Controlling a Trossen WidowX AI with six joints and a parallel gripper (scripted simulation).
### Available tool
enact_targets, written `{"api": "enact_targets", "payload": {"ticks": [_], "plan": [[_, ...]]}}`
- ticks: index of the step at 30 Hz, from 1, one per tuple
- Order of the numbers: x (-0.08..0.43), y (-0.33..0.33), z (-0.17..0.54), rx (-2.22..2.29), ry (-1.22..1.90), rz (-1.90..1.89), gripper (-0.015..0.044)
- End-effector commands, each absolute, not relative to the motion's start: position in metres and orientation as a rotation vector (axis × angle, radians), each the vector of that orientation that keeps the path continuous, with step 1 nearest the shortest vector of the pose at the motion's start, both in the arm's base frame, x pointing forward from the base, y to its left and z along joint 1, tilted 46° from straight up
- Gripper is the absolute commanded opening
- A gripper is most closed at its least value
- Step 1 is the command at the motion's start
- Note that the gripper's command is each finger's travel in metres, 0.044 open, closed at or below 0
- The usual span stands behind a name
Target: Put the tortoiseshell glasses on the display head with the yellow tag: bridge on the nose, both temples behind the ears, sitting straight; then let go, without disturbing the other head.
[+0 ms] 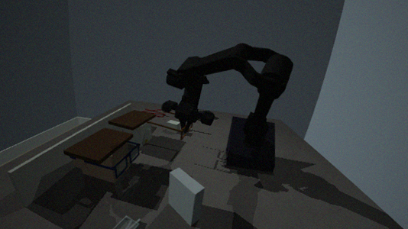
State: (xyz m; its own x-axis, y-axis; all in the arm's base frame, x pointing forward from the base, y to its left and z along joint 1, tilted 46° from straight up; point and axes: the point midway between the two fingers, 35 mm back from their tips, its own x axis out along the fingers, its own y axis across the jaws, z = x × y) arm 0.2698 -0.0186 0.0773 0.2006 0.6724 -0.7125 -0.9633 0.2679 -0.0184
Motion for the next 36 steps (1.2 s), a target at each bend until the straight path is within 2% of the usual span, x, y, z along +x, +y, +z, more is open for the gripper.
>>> {"api": "enact_targets", "payload": {"ticks": [1,36], "plan": [[0.270,-0.015,0.075,-0.512,0.653,1.231,0.0000],[0.273,0.011,0.053,-0.501,0.664,1.266,0.0000]]}}
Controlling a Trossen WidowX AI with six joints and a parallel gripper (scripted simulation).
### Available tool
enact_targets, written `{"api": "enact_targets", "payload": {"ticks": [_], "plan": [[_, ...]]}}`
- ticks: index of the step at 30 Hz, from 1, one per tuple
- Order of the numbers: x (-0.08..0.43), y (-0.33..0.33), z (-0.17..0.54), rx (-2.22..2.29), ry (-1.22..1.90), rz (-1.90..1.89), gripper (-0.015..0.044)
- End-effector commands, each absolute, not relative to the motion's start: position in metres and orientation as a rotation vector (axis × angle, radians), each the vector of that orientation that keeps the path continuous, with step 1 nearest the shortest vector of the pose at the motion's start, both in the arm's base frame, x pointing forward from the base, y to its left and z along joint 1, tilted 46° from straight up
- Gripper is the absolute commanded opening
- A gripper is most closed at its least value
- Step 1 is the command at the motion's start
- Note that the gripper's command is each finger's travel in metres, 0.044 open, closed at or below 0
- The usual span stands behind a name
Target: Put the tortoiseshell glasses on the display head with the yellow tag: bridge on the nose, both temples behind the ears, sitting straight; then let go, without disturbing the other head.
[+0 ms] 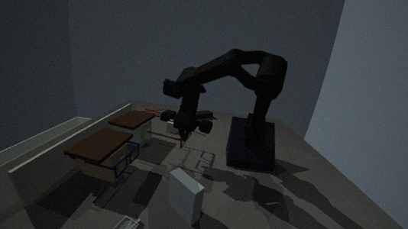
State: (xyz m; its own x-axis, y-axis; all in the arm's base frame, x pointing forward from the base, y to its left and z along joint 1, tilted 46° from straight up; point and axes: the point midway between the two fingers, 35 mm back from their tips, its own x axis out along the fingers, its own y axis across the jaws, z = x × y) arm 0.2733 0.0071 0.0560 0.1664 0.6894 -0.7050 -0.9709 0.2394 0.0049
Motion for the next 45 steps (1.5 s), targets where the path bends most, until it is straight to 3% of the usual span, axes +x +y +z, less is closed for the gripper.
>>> {"api": "enact_targets", "payload": {"ticks": [1,45], "plan": [[0.273,0.012,0.053,-0.501,0.664,1.267,0.0000],[0.316,0.006,0.049,-0.504,0.660,1.259,0.0000]]}}
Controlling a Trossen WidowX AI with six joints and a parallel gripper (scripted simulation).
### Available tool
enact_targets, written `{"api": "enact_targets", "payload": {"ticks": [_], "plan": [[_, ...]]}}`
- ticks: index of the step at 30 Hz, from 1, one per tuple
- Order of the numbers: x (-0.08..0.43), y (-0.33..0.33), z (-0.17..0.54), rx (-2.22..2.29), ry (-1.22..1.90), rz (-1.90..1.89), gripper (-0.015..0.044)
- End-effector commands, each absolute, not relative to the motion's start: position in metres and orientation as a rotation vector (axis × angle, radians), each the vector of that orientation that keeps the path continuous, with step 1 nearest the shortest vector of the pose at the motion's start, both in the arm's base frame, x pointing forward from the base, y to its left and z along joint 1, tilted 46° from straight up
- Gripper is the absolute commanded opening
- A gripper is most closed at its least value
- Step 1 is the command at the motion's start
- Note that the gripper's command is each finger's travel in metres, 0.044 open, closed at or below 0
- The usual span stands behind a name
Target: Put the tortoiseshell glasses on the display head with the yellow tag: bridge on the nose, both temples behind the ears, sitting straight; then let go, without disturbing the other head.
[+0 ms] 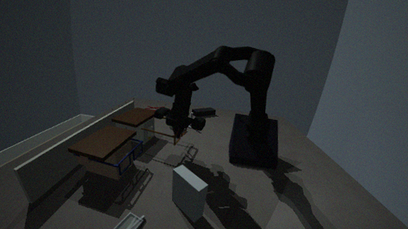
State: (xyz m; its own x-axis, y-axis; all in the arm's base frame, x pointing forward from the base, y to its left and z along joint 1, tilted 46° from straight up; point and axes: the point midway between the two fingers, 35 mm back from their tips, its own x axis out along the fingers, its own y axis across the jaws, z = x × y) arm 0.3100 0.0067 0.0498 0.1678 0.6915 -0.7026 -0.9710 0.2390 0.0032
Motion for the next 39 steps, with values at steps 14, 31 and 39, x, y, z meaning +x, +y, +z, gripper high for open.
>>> {"api": "enact_targets", "payload": {"ticks": [14,31,39], "plan": [[0.333,0.003,0.048,-0.505,0.659,1.259,0.0000],[0.354,-0.001,0.047,-0.506,0.659,1.259,0.0000],[0.364,-0.003,0.047,-0.506,0.659,1.259,0.0000]]}}
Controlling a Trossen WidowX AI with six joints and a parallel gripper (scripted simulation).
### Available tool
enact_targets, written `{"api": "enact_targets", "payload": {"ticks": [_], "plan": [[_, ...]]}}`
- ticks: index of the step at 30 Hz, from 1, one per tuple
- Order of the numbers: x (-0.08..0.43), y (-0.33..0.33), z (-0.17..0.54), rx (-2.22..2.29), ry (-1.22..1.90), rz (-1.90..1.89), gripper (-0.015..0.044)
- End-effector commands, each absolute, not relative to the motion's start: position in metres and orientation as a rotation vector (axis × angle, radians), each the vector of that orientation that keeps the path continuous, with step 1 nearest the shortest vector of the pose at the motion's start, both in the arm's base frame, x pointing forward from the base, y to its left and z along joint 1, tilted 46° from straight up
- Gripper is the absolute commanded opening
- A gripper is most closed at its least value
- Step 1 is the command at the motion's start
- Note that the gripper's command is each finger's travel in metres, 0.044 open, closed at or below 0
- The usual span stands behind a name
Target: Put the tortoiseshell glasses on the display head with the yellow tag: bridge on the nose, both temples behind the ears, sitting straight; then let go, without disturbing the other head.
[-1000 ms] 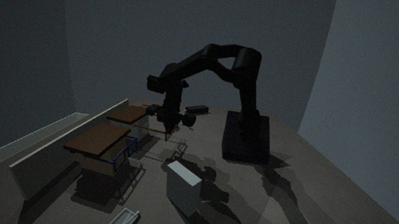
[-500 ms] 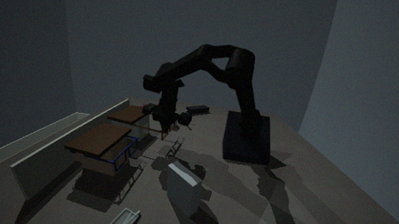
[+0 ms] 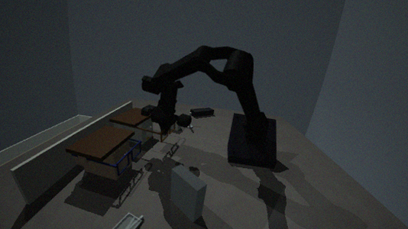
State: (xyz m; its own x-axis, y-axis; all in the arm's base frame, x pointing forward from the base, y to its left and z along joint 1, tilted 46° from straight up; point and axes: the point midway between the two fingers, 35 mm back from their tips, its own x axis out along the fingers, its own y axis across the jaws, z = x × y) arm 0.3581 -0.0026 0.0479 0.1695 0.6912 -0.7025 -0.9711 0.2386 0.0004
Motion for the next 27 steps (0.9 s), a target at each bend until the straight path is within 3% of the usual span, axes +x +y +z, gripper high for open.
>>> {"api": "enact_targets", "payload": {"ticks": [1,27], "plan": [[0.365,-0.003,0.047,-0.506,0.659,1.259,0.0000],[0.397,-0.010,0.046,-0.507,0.657,1.259,0.0000]]}}
